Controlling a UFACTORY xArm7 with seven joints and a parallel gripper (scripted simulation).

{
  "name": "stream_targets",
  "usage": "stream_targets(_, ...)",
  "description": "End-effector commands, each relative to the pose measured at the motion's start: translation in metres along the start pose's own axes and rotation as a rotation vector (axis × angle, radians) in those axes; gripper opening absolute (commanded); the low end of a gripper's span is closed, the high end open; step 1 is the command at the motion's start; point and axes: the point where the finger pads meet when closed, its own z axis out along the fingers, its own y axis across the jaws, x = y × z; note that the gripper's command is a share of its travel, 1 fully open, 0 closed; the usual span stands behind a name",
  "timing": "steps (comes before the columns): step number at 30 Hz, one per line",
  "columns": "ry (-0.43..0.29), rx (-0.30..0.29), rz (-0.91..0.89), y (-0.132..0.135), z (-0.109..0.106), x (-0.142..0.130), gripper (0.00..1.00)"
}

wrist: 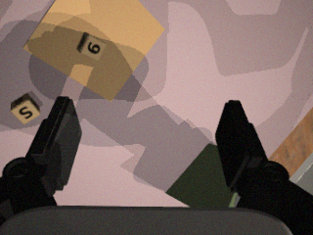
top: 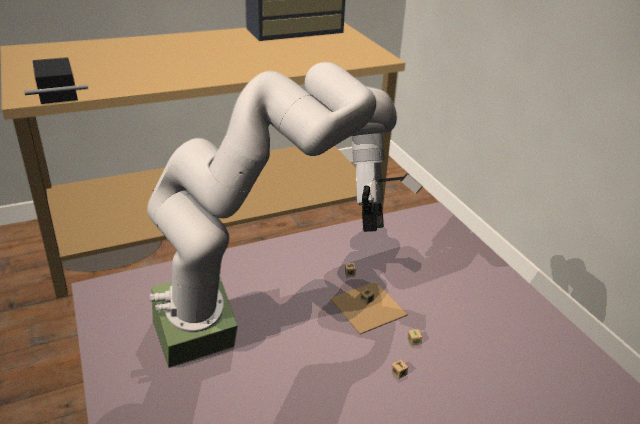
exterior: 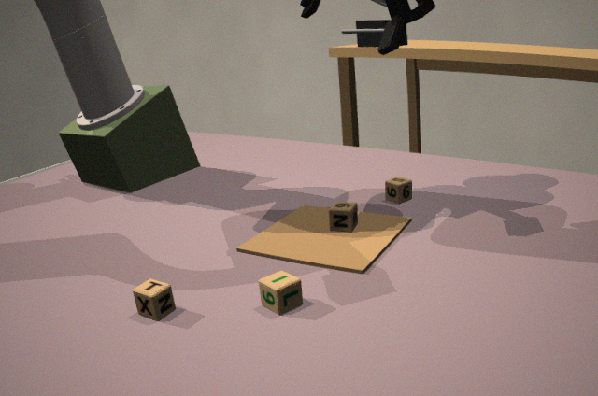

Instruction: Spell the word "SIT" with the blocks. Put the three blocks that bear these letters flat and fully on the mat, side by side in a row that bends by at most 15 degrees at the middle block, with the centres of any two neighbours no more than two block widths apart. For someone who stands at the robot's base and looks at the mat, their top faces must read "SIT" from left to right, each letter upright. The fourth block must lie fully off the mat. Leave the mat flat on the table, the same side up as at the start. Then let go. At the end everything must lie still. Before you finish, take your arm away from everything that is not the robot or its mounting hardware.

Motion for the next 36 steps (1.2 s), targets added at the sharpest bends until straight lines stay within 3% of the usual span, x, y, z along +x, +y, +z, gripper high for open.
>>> stream_targets(1, 0.117, 0.015, 0.078, -0.015, 0.004, -0.004, 1.0)
stream_targets(3, 0.117, 0.015, 0.078, -0.015, 0.004, -0.004, 1.0)
stream_targets(4, 0.171, 0.033, 0.111, -0.023, 0.006, -0.007, 1.0)
stream_targets(8, 0.212, 0.05, 0.135, -0.03, 0.007, -0.01, 1.0)
stream_targets(18, 0.387, 0.172, 0.233, -0.062, 0.01, -0.031, 1.0)
stream_targets(20, 0.387, 0.172, 0.233, -0.062, 0.01, -0.031, 1.0)
stream_targets(21, 0.42, 0.208, 0.251, -0.069, 0.011, -0.037, 1.0)
stream_targets(23, 0.428, 0.217, 0.255, -0.071, 0.011, -0.039, 1.0)
stream_targets(29, 0.504, 0.337, 0.295, -0.091, 0.013, -0.062, 1.0)
stream_targets(36, 0.529, 0.396, 0.307, -0.099, 0.014, -0.074, 1.0)
